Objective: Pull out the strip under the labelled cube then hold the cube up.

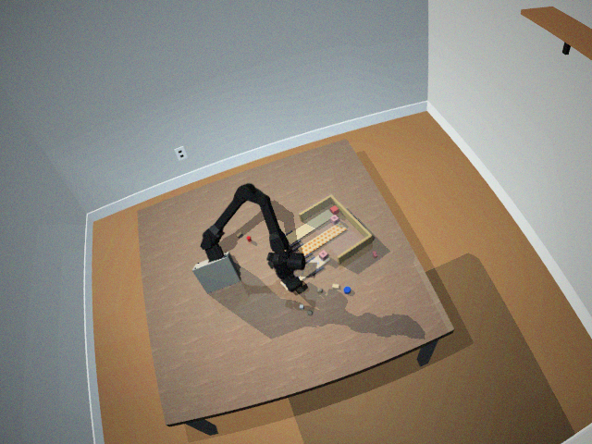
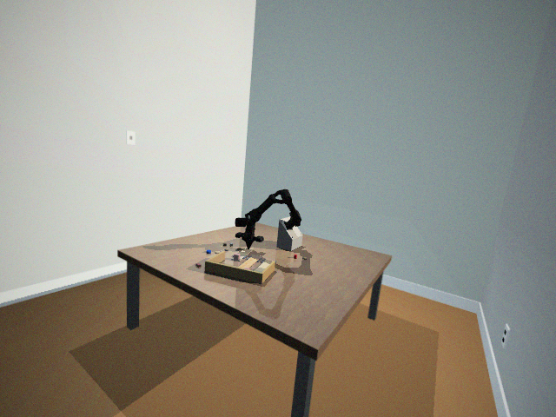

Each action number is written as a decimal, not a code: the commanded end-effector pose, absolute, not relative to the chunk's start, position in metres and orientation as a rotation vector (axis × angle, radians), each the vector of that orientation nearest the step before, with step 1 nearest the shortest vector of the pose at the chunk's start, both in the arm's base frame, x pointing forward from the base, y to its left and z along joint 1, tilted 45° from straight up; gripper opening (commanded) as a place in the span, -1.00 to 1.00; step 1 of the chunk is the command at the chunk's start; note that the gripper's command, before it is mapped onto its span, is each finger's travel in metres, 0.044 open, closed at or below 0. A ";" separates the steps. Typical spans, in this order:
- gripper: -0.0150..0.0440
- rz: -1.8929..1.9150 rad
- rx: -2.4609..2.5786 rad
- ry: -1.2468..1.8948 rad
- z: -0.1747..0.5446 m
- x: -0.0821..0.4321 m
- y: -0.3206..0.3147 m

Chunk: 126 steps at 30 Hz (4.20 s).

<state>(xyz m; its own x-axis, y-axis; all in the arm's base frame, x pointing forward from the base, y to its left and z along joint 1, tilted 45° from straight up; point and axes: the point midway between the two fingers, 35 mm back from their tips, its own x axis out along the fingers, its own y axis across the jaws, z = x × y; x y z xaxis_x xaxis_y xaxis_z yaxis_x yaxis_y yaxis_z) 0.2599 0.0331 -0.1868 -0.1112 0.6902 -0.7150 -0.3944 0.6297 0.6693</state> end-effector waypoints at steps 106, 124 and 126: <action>0.36 1.023 0.190 1.366 -0.125 0.441 0.098; 0.36 1.024 0.191 1.365 -0.135 0.438 0.109; 0.36 1.024 0.191 1.365 -0.135 0.438 0.109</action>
